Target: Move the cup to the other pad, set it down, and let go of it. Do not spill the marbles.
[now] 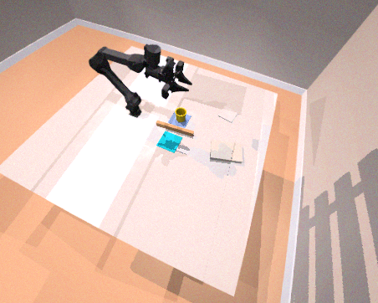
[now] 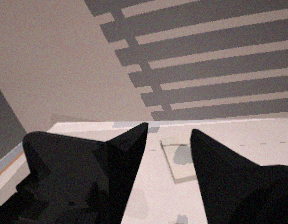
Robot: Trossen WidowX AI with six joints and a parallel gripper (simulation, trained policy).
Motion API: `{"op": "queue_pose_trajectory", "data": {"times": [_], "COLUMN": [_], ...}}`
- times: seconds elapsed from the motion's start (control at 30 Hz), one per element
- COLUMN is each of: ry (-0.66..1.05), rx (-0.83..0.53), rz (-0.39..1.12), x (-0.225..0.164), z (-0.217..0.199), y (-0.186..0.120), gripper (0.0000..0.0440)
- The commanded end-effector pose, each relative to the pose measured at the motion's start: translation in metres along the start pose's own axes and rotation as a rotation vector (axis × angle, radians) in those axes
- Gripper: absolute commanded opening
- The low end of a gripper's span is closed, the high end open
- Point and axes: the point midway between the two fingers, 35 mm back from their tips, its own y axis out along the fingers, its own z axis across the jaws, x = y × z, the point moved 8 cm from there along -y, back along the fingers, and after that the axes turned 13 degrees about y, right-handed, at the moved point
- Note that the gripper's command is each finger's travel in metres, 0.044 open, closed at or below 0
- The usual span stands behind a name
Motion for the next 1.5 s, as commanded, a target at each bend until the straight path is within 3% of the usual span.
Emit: {"op": "queue_pose_trajectory", "data": {"times": [0.0, 0.77, 1.47], "ry": [0.049, 0.345, 0.598], "rx": [-0.001, -0.098, -0.300], "rz": [0.053, 0.322, 0.561], "x": [0.001, 0.008, -0.001], "z": [0.005, 0.029, 0.046], "y": [0.004, 0.018, 0.033], "gripper": [0.0162, 0.0167, 0.0169]}}
